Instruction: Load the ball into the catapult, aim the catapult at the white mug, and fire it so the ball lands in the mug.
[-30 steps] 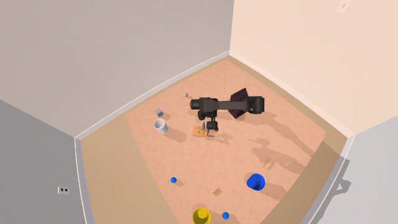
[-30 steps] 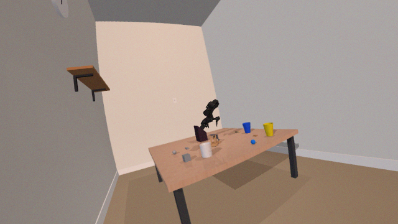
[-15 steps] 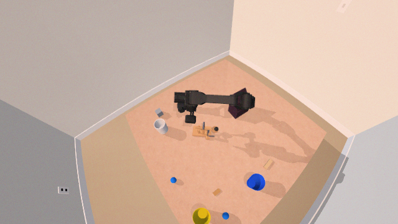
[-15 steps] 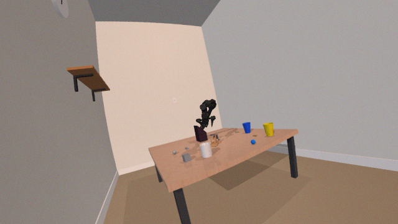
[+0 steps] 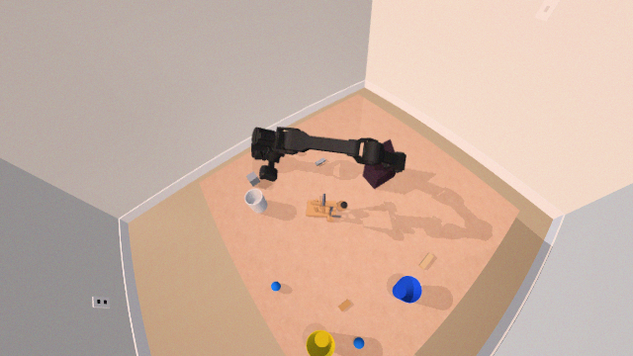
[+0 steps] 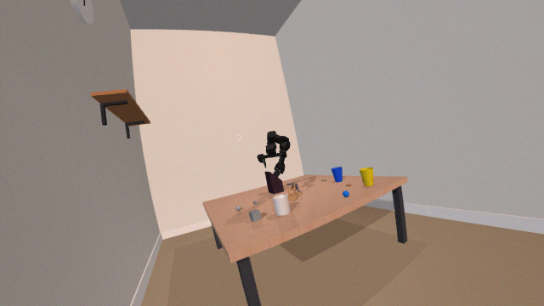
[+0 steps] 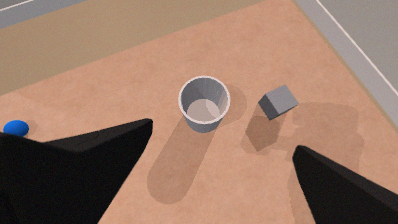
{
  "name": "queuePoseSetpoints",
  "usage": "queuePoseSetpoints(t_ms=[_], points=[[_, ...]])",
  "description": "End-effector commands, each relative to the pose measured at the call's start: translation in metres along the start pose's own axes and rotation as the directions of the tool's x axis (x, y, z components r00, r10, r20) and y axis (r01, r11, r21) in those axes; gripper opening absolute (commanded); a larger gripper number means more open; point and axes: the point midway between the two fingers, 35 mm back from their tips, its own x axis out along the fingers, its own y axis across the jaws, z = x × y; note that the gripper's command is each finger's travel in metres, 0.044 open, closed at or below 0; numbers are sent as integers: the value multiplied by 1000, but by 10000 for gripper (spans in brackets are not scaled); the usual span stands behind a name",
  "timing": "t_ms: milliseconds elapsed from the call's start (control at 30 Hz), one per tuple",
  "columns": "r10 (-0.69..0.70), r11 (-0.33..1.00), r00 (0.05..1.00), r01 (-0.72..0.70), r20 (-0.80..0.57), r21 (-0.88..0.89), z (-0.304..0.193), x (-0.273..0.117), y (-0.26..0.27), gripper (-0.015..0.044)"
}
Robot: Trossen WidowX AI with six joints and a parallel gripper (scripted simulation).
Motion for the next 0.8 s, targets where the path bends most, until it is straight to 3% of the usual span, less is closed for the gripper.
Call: queuePoseSetpoints(t_ms=[0, 667, 767], points=[[-6, 1000, 999, 6, 42, 8, 18, 10, -9, 440], [-6, 1000, 999, 6, 42, 8, 18, 10, -9, 440], [-6, 1000, 999, 6, 42, 8, 18, 10, -9, 361]])
